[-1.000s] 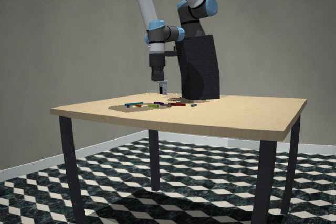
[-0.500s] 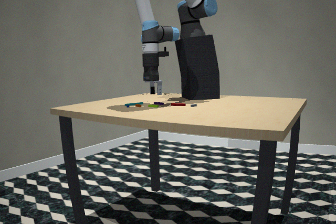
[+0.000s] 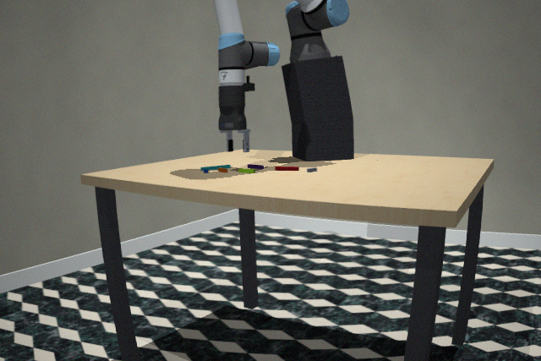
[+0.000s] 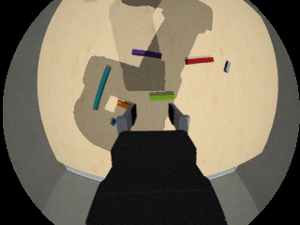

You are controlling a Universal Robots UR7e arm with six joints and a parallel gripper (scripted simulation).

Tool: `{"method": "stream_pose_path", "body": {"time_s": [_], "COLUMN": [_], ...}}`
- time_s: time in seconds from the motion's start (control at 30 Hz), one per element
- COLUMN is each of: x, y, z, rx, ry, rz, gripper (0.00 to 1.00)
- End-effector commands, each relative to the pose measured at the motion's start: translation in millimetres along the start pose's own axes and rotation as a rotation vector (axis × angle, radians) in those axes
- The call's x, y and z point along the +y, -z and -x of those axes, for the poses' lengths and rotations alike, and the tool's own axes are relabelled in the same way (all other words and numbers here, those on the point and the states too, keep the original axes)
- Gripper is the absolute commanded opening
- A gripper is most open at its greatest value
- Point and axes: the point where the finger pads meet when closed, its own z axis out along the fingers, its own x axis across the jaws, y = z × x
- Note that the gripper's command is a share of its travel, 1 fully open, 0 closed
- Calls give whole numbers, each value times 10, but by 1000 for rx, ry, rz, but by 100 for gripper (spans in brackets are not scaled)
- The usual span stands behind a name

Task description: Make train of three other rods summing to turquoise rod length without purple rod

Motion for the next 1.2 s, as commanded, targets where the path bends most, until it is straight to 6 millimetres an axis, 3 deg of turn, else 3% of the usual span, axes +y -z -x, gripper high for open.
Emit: {"method": "stream_pose_path", "body": {"time_s": [0.0,0.67,1.17], "x": [89,326,433], "y": [19,70,99], "z": [162,651,854], "rx": [0,-2,-3], "ry": [167,667,876], "rz": [3,3,3], "gripper": [100,100,100]}}
